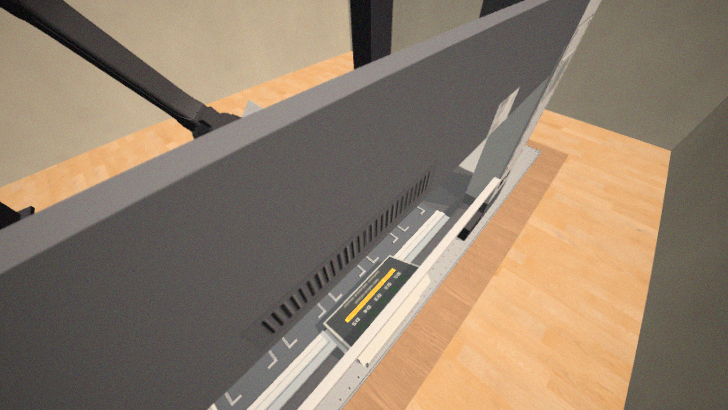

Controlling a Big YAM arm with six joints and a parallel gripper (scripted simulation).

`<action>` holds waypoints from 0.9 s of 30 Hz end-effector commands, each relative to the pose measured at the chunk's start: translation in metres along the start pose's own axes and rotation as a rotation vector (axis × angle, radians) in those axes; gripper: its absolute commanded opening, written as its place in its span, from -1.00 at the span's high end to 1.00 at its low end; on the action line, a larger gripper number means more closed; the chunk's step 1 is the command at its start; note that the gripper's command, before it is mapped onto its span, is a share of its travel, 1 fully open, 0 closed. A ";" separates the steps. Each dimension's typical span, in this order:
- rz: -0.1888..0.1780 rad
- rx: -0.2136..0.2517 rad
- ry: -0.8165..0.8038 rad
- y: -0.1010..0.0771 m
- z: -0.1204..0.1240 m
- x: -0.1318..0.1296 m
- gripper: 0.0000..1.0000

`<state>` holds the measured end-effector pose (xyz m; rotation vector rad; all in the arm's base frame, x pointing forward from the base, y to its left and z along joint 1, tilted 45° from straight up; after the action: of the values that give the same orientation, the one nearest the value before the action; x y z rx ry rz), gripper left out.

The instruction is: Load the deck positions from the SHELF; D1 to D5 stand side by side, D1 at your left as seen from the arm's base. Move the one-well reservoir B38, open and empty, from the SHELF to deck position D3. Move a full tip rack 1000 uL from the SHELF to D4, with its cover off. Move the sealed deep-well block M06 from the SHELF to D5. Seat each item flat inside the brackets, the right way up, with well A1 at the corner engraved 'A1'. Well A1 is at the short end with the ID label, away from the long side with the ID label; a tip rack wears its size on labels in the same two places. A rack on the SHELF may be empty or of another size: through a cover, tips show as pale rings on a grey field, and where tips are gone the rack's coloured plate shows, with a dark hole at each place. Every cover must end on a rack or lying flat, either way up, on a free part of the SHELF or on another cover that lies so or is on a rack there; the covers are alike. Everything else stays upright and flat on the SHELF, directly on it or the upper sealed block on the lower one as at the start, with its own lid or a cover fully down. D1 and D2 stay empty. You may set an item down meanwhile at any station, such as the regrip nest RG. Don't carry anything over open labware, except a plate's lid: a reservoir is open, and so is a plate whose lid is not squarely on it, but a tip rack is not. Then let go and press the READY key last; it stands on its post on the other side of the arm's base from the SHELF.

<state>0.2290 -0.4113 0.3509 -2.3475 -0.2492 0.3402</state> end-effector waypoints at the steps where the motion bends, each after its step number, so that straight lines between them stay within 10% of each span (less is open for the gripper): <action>1: -0.004 -0.040 0.012 -0.013 -0.014 -0.003 1.00; 27: -0.016 -0.073 0.026 -0.060 -0.023 -0.003 1.00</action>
<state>0.2266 -0.3965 0.3612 -2.3372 -0.2464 0.3497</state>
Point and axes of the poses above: the point where the finger pads meet when closed, its own y axis out along the fingers, its own x axis across the jaws, z = x × y, the point moved 4 cm from there along -y, back along the fingers, and after that the axes turned 14 degrees about -y, right-handed, at the moved point
